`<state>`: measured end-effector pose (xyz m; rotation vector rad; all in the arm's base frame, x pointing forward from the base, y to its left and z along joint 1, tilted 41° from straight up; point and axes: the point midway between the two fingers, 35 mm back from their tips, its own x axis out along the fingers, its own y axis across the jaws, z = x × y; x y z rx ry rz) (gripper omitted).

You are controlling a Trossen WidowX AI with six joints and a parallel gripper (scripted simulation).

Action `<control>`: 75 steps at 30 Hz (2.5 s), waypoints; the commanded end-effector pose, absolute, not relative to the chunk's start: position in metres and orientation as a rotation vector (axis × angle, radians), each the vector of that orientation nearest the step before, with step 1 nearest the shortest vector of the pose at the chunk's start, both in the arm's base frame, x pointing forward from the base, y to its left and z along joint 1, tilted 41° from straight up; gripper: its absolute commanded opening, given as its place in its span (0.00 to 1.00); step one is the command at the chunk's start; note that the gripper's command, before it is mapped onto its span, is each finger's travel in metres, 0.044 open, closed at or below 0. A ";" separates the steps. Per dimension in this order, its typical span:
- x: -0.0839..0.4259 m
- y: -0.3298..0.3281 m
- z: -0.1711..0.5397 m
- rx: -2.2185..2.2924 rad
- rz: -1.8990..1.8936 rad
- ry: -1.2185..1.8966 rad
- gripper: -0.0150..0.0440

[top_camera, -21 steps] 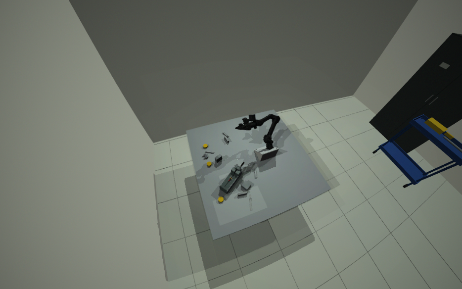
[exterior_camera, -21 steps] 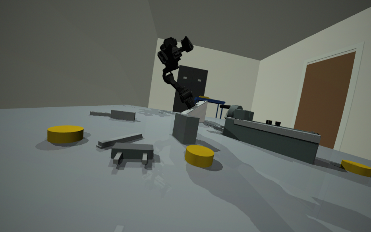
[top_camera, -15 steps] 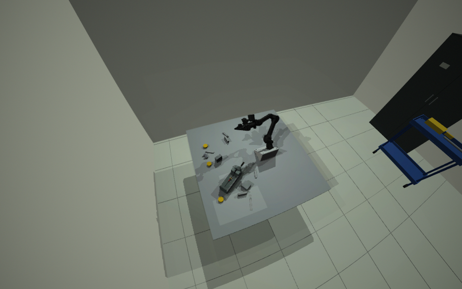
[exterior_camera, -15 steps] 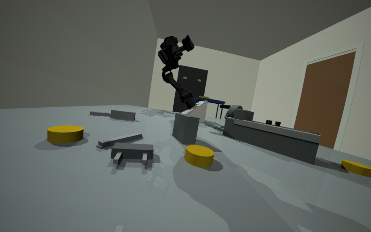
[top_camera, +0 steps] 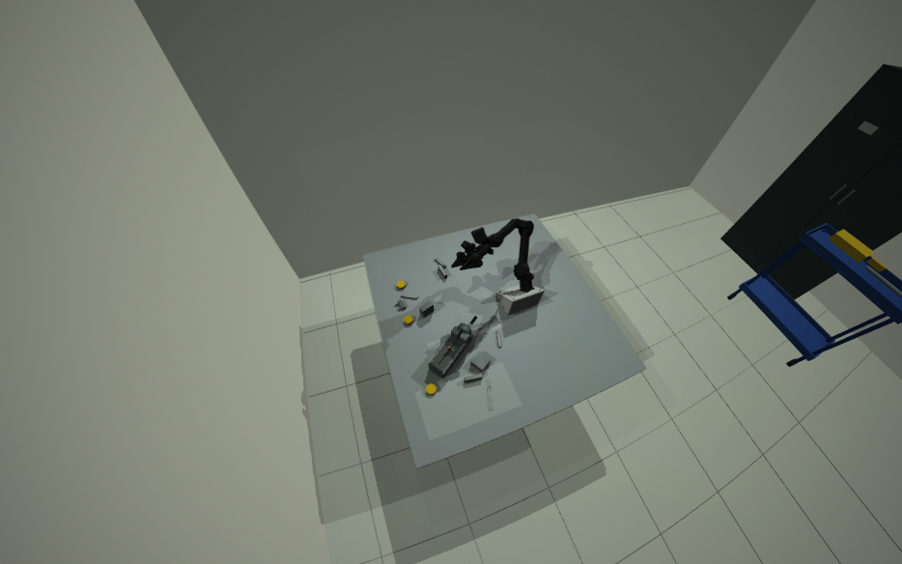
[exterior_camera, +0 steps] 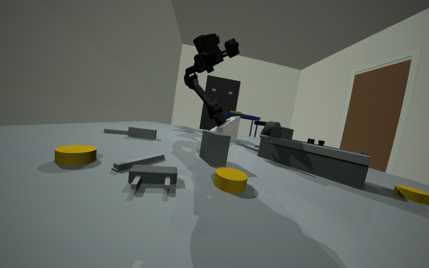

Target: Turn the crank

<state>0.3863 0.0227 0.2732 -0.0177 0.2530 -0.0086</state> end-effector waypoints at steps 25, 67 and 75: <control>0.476 0.072 0.153 -0.211 -0.130 0.703 1.00; 0.496 0.089 -0.024 -0.545 -0.235 1.003 1.00; 0.496 0.089 -0.024 -0.545 -0.235 1.003 1.00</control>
